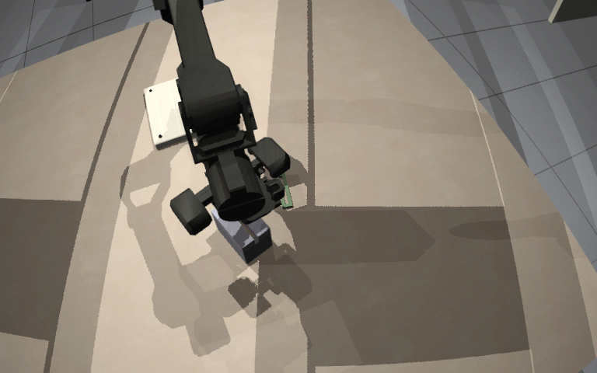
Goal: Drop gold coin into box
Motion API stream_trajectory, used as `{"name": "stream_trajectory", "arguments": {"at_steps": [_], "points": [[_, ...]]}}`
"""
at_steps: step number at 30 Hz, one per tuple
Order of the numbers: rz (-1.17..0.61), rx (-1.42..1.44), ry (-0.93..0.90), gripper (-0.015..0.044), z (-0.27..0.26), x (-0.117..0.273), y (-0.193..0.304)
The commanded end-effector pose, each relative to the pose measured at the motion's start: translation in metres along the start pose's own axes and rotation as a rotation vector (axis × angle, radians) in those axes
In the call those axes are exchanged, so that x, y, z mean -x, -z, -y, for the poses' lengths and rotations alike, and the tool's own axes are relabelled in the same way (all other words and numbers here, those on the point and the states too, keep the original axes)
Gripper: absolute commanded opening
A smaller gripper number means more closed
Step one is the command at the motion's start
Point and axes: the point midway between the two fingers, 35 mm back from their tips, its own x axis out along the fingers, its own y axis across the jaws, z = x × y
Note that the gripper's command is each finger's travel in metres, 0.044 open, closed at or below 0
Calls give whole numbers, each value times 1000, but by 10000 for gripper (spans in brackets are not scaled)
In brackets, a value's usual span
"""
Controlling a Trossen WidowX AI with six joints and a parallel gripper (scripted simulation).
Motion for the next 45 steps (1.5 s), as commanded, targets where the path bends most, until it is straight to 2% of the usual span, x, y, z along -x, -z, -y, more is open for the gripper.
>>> {"name": "stream_trajectory", "arguments": {"at_steps": [1,45], "points": [[1,4,0,4,1,-1,0],[0,6,0,0,0,-16,0]]}}
